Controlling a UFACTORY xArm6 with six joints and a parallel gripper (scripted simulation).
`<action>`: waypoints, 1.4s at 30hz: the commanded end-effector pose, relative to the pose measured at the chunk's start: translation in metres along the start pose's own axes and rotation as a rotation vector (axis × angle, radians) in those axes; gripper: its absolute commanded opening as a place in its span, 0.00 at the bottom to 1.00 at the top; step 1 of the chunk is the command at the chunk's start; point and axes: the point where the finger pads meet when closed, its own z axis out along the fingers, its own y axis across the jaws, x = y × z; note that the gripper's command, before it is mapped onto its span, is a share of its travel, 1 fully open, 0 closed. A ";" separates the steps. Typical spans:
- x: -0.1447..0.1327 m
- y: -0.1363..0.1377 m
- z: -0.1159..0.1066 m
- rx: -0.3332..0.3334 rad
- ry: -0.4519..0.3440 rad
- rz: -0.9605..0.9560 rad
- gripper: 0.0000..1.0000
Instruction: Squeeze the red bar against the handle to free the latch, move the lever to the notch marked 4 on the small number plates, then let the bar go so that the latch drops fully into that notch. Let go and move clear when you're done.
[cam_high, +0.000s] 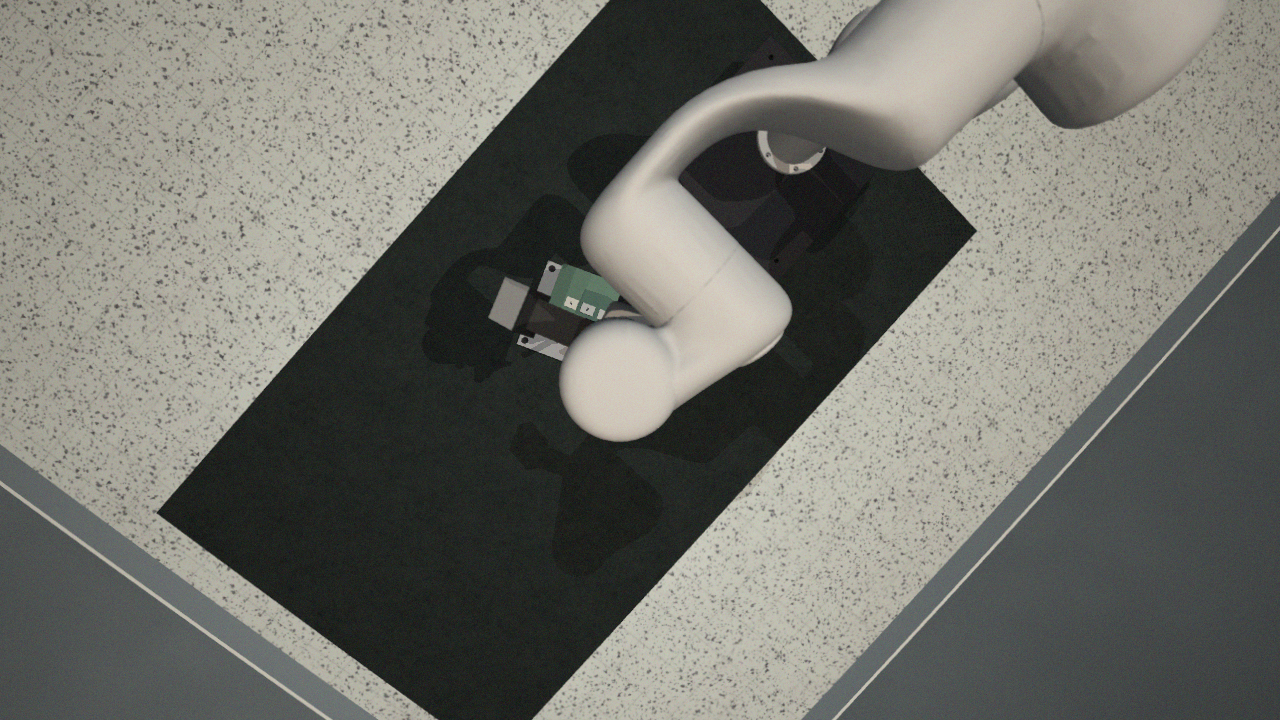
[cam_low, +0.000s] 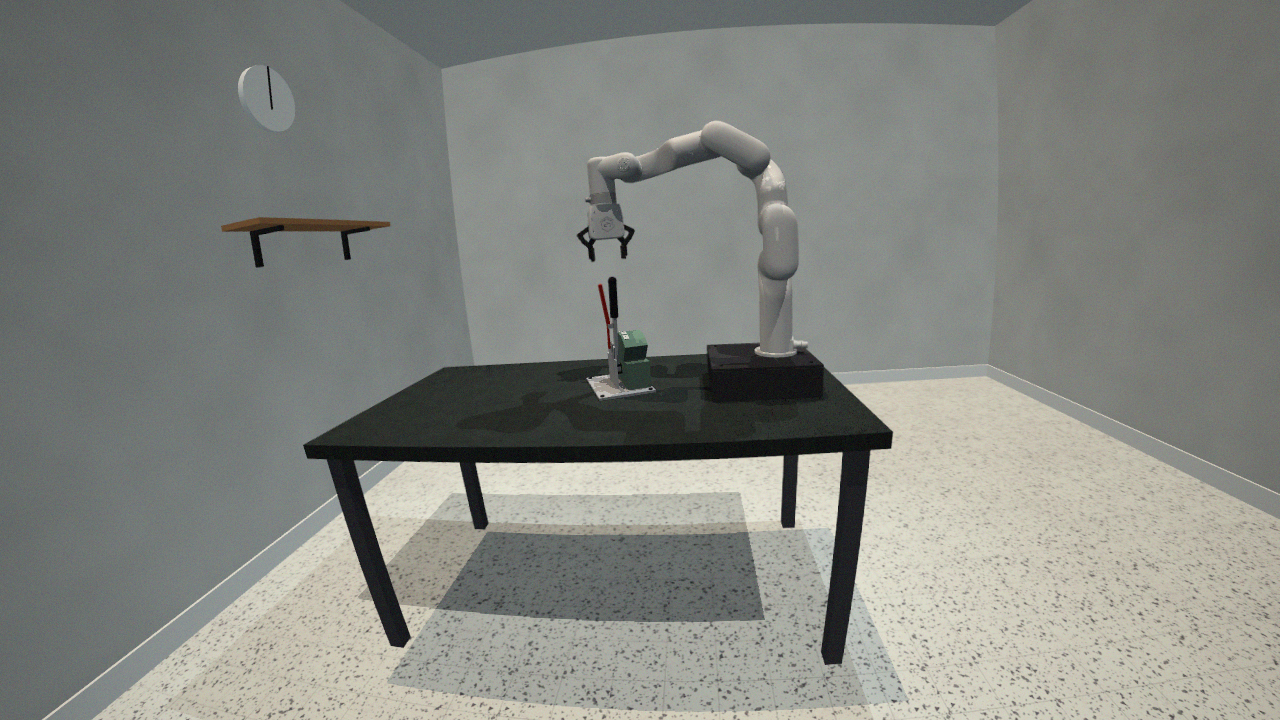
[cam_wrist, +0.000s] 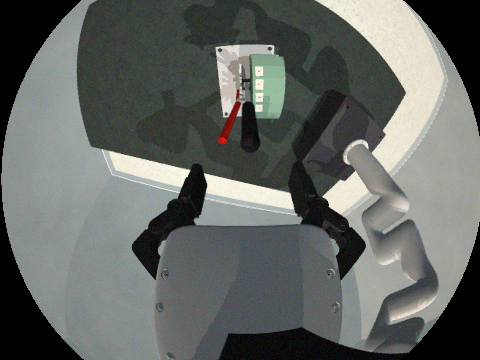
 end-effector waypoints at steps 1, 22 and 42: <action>0.000 -0.001 -0.002 0.004 0.002 0.000 1.00; 0.000 -0.001 -0.002 0.004 0.002 0.000 1.00; 0.000 -0.001 0.006 0.007 0.003 0.001 1.00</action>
